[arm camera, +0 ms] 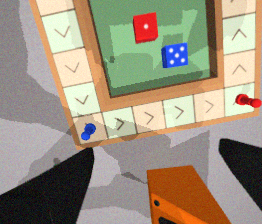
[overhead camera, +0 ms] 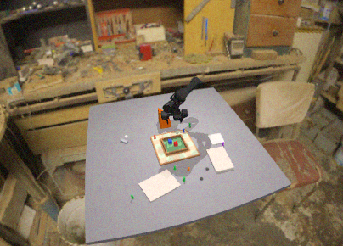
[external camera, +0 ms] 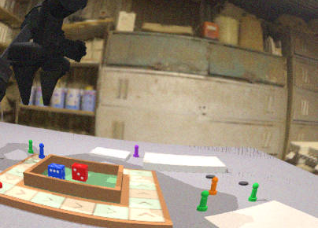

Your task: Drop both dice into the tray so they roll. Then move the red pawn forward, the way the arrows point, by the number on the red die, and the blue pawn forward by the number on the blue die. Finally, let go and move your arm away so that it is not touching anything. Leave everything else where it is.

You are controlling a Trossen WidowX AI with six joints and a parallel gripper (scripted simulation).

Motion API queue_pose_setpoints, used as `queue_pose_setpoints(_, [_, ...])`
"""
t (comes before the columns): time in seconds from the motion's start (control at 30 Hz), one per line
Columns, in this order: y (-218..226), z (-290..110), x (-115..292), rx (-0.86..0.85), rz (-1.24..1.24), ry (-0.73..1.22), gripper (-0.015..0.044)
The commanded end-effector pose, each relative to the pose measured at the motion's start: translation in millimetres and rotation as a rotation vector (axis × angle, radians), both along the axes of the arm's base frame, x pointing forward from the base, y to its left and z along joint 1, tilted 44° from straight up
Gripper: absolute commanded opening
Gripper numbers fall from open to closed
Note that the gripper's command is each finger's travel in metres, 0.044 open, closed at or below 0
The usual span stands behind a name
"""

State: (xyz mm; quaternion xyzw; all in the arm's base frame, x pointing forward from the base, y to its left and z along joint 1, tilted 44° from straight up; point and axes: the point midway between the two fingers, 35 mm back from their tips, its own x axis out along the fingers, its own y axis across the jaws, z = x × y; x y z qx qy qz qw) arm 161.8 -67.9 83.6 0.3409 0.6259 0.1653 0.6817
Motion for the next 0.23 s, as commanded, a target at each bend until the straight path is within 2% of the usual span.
queue_pose_setpoints(0.0, [-38.8,-6.3,-14.8,0.004,0.062,-0.058,0.0440])
queue_pose_setpoints(0.2, [-29.4,-6.3,-10.6,0.005,0.033,-0.037,0.0440])
